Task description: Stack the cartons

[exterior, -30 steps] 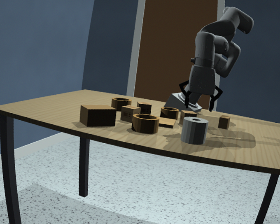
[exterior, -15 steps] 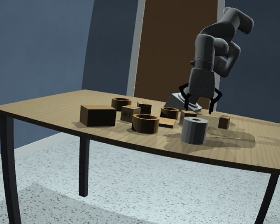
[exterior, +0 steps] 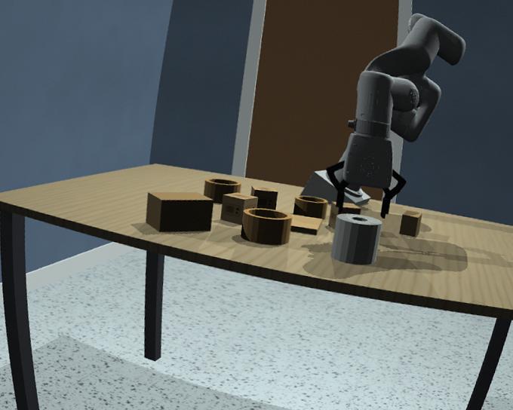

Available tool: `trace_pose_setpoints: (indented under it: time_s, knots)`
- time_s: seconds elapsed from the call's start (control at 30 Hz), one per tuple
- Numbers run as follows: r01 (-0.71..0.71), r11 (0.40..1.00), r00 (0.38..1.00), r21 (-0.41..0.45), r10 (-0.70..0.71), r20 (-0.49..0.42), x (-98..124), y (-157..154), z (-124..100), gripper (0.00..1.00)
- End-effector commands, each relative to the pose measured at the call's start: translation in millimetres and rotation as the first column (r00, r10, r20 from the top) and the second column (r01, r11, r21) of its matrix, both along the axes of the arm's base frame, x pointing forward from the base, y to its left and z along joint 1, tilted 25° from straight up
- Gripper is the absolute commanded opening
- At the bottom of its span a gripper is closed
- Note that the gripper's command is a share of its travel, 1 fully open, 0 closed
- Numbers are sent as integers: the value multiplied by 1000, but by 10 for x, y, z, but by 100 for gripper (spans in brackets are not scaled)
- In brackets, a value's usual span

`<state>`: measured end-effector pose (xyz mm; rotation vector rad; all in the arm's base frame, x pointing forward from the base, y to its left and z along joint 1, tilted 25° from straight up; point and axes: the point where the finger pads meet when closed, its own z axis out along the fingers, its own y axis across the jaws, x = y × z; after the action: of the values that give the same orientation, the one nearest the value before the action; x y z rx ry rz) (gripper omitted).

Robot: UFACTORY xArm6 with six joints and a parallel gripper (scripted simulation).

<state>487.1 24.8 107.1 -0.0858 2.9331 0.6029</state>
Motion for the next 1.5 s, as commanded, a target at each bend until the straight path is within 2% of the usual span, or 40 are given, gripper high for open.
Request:
trace_pose_setpoints:
  time_s: [0.0,0.7,1.47]
  knots:
    - [1,1000,1000,0,-1,4,25,29,-61,100]
    - [1,1000,1000,-1,-1,4,52,116,-265,100]
    - [1,1000,1000,-2,-1,4,55,127,-291,100]
